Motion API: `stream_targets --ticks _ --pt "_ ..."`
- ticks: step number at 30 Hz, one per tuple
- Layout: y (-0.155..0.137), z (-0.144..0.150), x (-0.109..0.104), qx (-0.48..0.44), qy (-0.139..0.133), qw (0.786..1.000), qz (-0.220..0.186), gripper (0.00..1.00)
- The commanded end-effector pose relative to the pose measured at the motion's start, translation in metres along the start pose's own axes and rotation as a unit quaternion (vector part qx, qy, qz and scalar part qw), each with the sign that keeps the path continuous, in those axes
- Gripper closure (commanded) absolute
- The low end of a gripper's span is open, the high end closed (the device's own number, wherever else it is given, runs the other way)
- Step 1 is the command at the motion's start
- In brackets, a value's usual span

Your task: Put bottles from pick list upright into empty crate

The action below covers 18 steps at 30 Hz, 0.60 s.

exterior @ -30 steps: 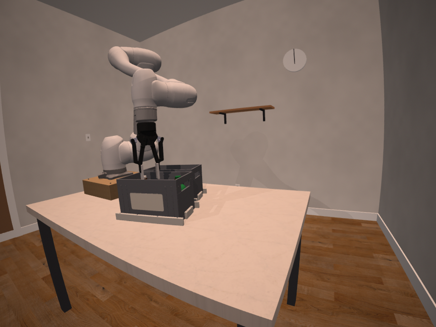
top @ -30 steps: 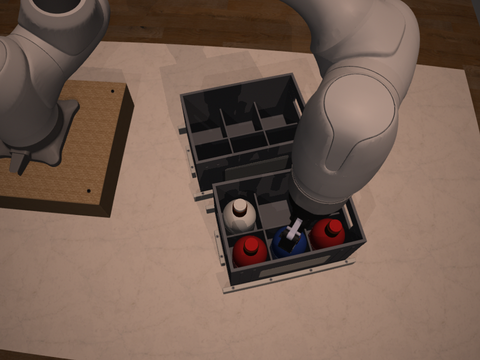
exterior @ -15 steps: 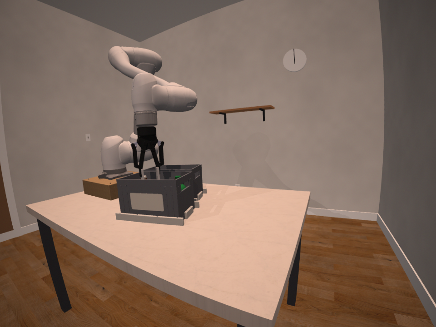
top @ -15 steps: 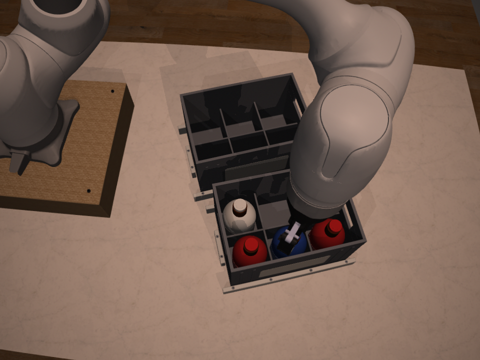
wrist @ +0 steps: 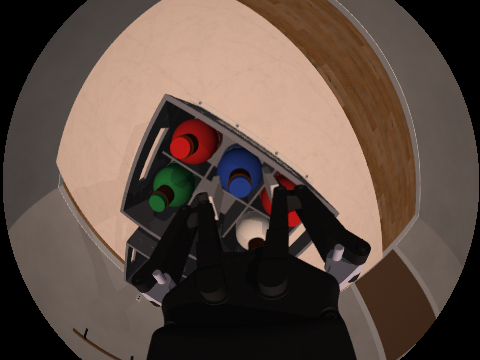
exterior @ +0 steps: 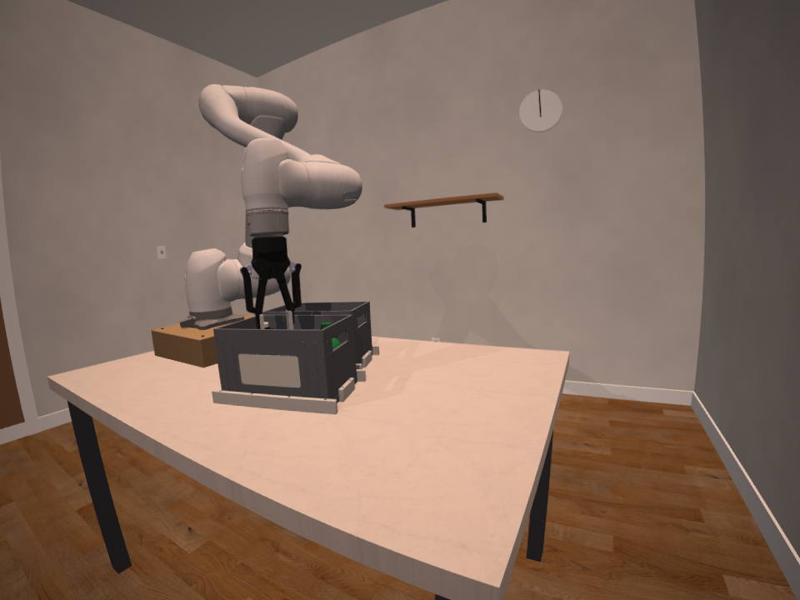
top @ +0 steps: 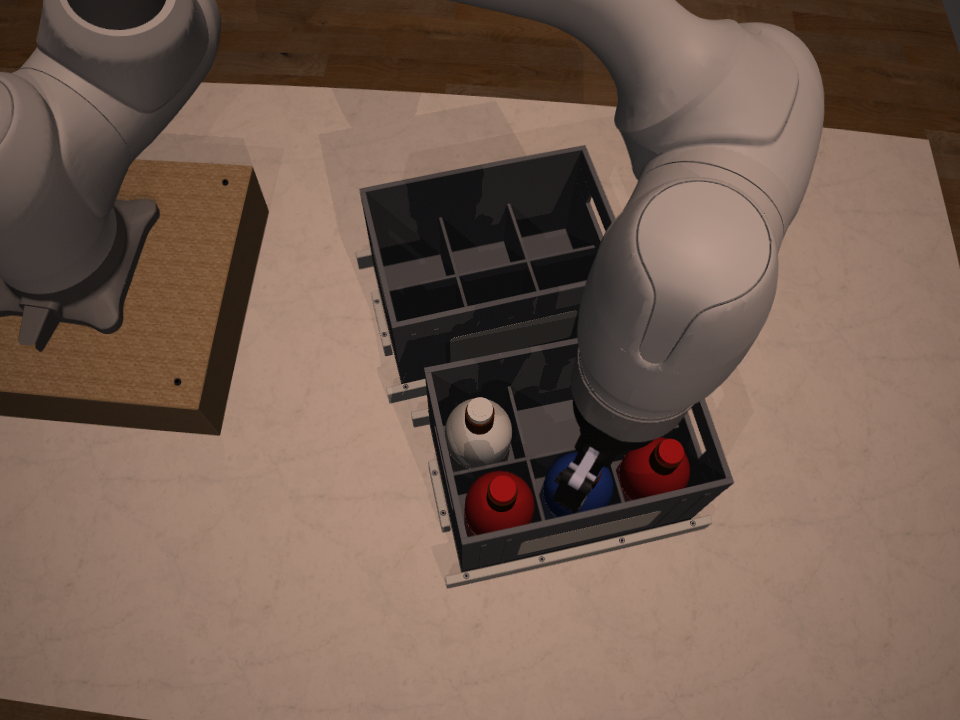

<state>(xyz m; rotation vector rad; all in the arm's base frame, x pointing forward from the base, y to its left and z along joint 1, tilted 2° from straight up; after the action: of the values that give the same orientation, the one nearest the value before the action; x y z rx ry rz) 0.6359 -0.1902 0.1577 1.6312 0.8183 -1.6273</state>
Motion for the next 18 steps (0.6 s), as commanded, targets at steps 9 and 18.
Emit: stream_targets --ticks 9,18 --pt "0.0 0.0 -0.0024 0.0 0.0 1.0 0.0 1.0" --pt "0.0 0.0 -0.0024 0.0 0.0 1.0 0.0 1.0"
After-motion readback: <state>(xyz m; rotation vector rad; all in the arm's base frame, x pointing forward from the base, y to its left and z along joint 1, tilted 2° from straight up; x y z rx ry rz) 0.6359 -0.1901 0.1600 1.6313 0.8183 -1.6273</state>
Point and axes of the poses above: the point where the finger pads meet when closed, its own x axis out along the fingers, its own z axis across the jaws, y = z × x, the point moved 7 cm from there along -x, back along the fingers, and after that the axes turned 10 degrees about x, right-handed, at the moved point
